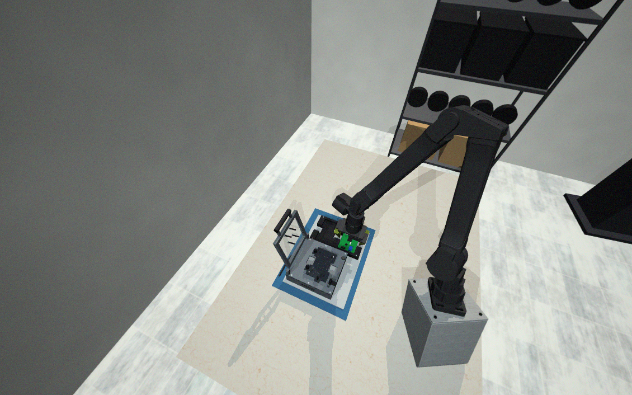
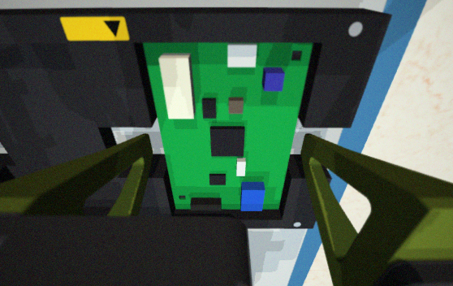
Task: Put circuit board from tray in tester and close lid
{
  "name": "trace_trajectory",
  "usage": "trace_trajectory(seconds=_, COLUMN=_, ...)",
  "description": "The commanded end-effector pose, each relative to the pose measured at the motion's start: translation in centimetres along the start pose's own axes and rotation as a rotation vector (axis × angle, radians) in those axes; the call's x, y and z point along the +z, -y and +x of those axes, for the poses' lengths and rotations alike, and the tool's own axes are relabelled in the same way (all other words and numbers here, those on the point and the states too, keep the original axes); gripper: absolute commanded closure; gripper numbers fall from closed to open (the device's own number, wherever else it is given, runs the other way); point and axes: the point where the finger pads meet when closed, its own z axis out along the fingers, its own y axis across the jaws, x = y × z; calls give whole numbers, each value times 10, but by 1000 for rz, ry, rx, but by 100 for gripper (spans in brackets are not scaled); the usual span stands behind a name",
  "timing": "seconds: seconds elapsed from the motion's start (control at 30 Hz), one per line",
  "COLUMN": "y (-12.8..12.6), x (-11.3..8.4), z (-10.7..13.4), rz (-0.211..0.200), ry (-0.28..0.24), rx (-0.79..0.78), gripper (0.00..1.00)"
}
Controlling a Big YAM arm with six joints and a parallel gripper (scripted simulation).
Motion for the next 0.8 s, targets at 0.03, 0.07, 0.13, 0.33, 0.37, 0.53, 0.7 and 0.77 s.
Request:
trace_trajectory(seconds=0.03, y=2, x=3, z=-6, rz=-3, ry=6, rx=1, gripper=8)
trace_trajectory(seconds=0.07, y=2, x=3, z=-6, rz=-3, ry=6, rx=1, gripper=8)
trace_trajectory(seconds=0.13, y=2, x=3, z=-6, rz=-3, ry=6, rx=1, gripper=8)
trace_trajectory(seconds=0.33, y=2, x=3, z=-6, rz=-3, ry=6, rx=1, gripper=15)
trace_trajectory(seconds=0.37, y=2, x=3, z=-6, rz=-3, ry=6, rx=1, gripper=15)
trace_trajectory(seconds=0.53, y=2, x=3, z=-6, rz=-3, ry=6, rx=1, gripper=15)
trace_trajectory(seconds=0.7, y=2, x=3, z=-6, rz=-3, ry=6, rx=1, gripper=19)
trace_trajectory(seconds=0.77, y=2, x=3, z=-6, rz=-3, ry=6, rx=1, gripper=19)
